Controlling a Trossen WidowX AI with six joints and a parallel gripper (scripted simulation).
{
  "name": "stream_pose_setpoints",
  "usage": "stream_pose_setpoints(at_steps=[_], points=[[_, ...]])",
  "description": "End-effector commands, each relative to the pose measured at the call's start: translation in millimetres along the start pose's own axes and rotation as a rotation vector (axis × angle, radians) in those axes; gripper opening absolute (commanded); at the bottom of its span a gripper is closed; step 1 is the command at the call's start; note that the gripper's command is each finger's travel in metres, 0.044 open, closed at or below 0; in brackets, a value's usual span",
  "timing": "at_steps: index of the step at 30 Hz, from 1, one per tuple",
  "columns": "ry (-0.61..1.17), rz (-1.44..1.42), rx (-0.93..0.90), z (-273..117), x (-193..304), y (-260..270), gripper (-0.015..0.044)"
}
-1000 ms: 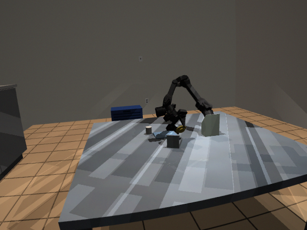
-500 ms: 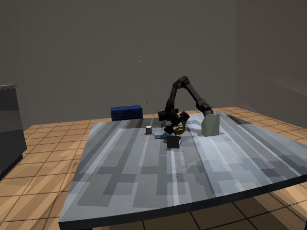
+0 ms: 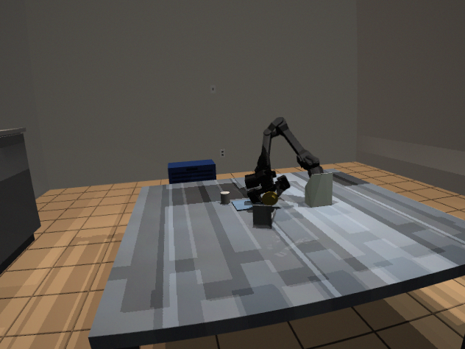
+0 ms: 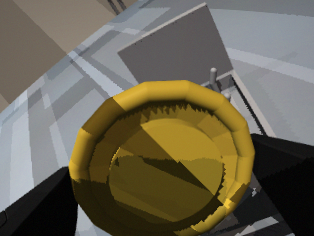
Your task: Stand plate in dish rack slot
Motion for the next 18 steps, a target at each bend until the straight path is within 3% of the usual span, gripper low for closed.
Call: stream_pose_setpoints(at_steps=[1, 18], points=[[-0.071, -0.11, 0.037, -4.5, 5.7, 1.2, 0.0], [-0.213, -0.393, 0.175, -15.2, 20.6, 3.0, 0.0]])
Point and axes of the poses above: the point midway between the two fingers, 35 mm back from their tips, its own z axis out along the fingers, its own y axis across the jaws, x = y × z, the point moved 6 cm from there along -z, back along the fingers, and after that the axes turned 5 degrees about z, right-handed, at the moved point
